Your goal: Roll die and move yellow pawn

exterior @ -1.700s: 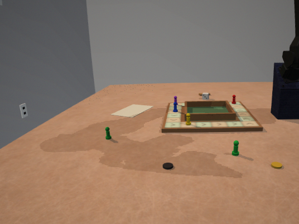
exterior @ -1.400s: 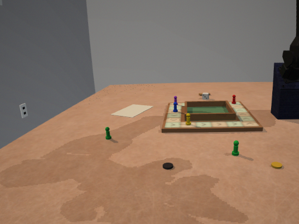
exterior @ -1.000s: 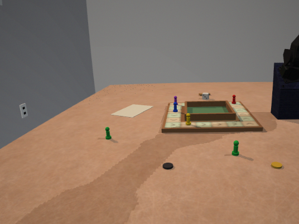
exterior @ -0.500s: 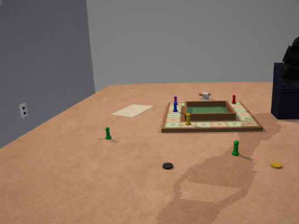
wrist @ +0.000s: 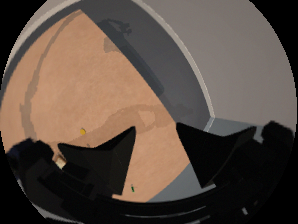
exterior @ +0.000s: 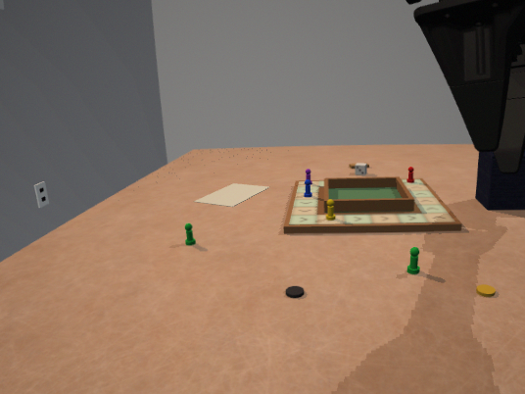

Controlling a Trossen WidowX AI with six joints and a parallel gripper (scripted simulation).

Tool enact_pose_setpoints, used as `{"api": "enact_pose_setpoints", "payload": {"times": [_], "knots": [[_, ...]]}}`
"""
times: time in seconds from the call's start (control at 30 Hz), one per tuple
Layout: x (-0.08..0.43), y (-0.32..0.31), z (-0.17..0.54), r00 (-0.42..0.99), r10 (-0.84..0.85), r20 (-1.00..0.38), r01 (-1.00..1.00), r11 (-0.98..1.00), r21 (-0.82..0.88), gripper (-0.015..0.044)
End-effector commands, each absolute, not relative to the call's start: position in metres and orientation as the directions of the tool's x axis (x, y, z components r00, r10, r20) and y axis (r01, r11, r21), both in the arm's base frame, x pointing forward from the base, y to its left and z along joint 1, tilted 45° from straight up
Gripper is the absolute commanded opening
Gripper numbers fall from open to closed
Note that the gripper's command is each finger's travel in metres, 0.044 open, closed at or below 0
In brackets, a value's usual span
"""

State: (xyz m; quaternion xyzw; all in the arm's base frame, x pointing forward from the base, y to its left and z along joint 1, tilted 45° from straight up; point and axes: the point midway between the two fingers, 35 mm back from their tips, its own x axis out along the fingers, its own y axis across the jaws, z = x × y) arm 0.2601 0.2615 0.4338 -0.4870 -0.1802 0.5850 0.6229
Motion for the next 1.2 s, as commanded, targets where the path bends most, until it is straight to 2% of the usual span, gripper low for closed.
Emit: {"api": "enact_pose_setpoints", "payload": {"times": [0.0, 0.3, 0.6, 0.87, 1.17], "knots": [[0.317, 0.241, 0.390, 0.330, 0.842, -0.428, -0.694, -0.091, -0.714, 0.0275], [0.401, 0.182, 0.305, 0.402, 0.720, -0.566, -0.868, 0.104, -0.485, 0.0275], [0.453, 0.103, 0.215, 0.397, 0.615, -0.681, -0.914, 0.332, -0.234, 0.0275], [0.470, 0.024, 0.134, 0.357, 0.543, -0.760, -0.845, 0.534, -0.015, 0.0275], [0.455, -0.065, 0.042, 0.283, 0.504, -0.816, -0.652, 0.725, 0.221, 0.0275]]}}
